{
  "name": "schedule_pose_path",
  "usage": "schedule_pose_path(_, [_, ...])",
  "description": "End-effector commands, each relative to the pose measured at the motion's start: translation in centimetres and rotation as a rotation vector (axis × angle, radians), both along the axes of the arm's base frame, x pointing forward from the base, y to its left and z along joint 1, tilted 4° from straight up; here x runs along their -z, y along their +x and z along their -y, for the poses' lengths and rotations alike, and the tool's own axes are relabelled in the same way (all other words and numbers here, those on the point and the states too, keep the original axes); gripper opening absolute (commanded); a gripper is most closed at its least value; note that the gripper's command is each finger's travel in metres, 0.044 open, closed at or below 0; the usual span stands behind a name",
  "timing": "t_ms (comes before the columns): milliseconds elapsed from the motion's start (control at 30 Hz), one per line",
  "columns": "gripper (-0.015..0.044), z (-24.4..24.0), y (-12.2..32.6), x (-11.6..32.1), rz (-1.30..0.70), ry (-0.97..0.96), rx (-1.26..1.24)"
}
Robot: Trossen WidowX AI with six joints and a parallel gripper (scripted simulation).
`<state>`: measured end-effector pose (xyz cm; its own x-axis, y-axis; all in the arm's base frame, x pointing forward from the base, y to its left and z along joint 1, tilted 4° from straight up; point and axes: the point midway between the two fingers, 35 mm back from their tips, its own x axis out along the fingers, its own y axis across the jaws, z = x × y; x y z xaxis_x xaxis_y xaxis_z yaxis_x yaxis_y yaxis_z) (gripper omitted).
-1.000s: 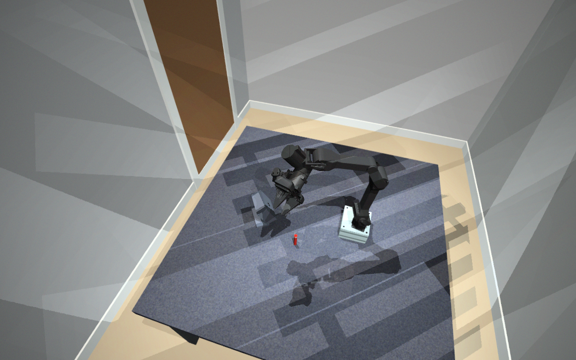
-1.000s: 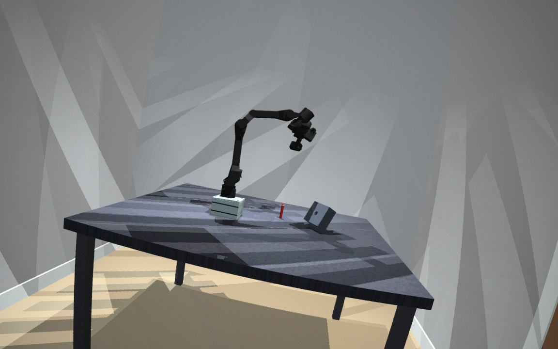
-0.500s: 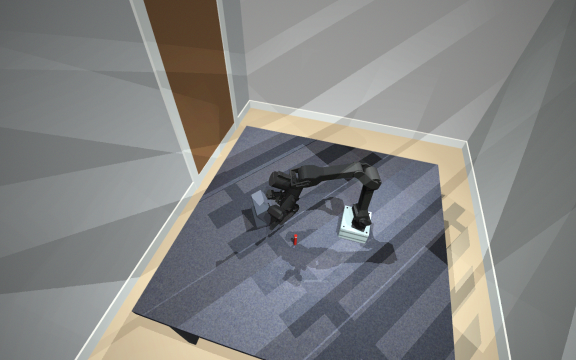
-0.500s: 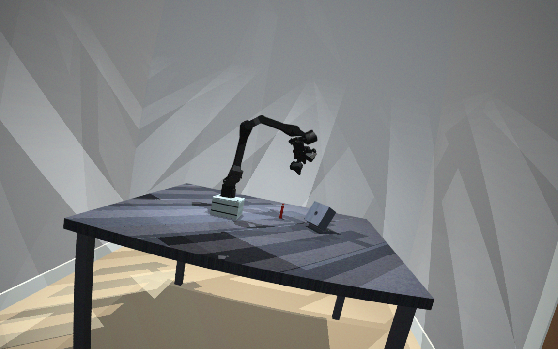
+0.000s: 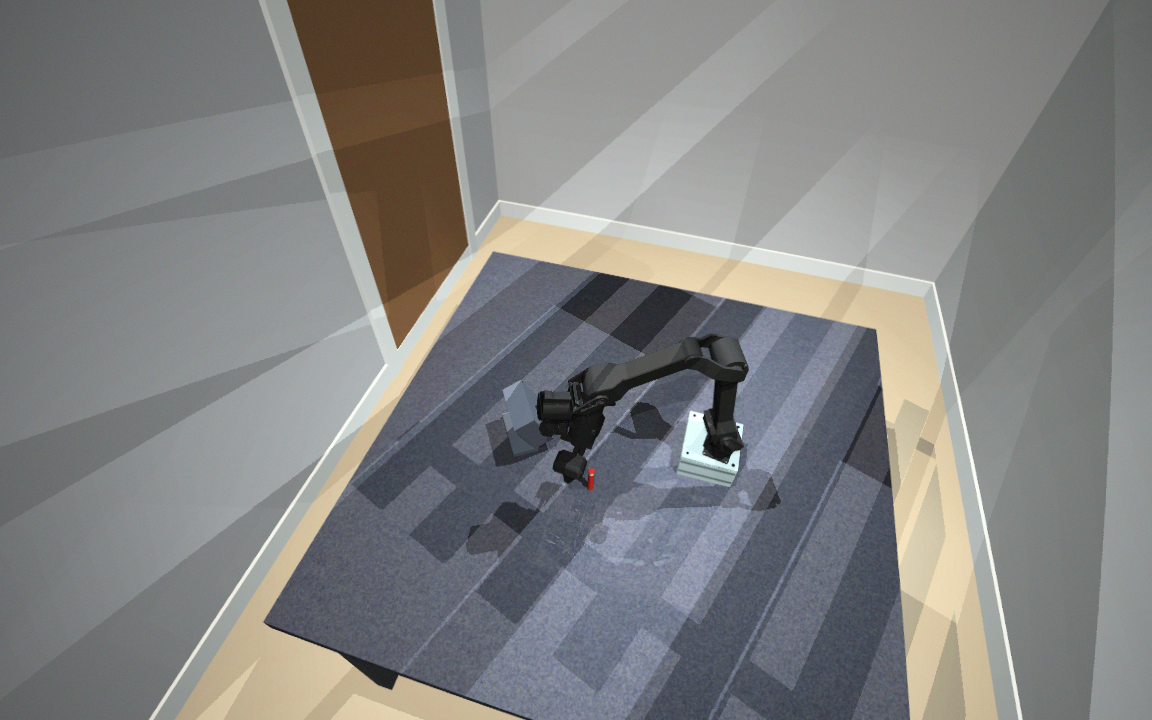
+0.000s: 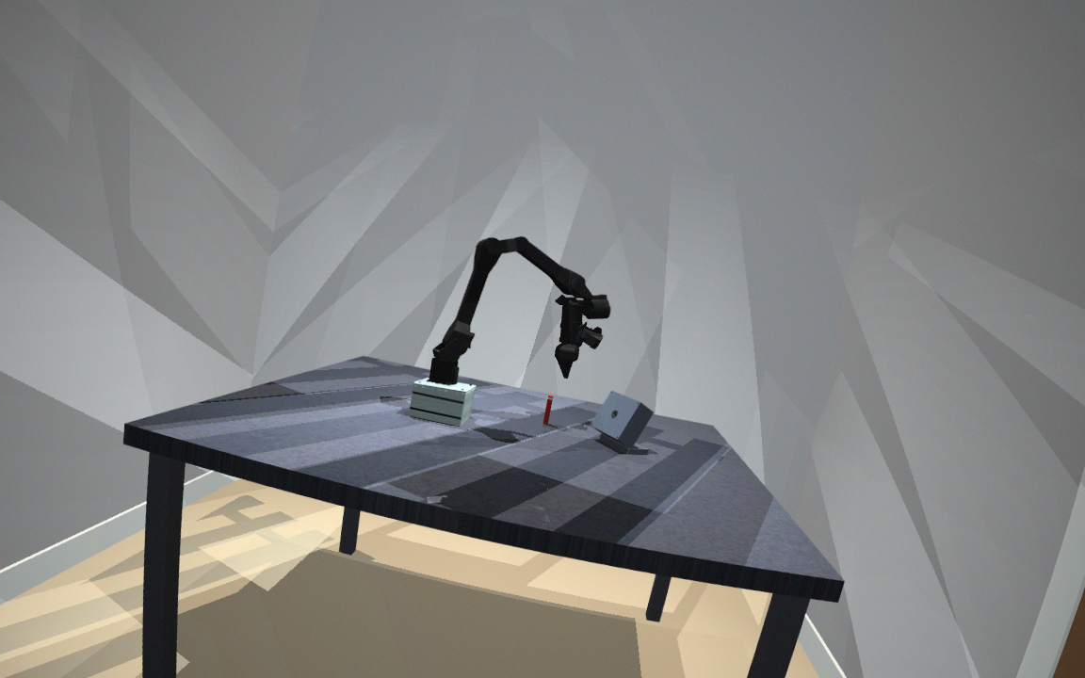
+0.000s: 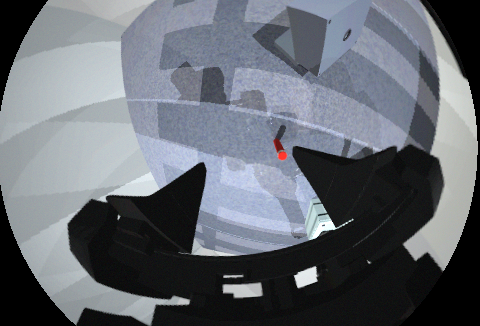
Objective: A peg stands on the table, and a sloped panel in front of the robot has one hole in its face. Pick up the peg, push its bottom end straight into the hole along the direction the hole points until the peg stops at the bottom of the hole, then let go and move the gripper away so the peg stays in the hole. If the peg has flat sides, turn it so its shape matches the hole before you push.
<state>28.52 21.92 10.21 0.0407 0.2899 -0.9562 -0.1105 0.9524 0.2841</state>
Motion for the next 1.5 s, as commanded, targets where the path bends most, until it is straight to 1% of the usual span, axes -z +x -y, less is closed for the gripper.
schedule_pose_path(0, [0.0440,1.6,-1.2,2.8,-0.021,-0.131,-0.092])
schedule_pose_path(67, [0.0440,2.5,-1.8,4.0,-0.031,-0.194,-0.140])
schedule_pose_path(200, [0.0440,3.3,-2.5,4.8,-0.039,-0.238,-0.177])
schedule_pose_path(500, [0.0440,3.3,-2.5,5.3,-0.040,-0.240,-0.178])
schedule_pose_path(1467, [0.0440,3.2,-2.7,10.0,-0.040,-0.240,-0.178])
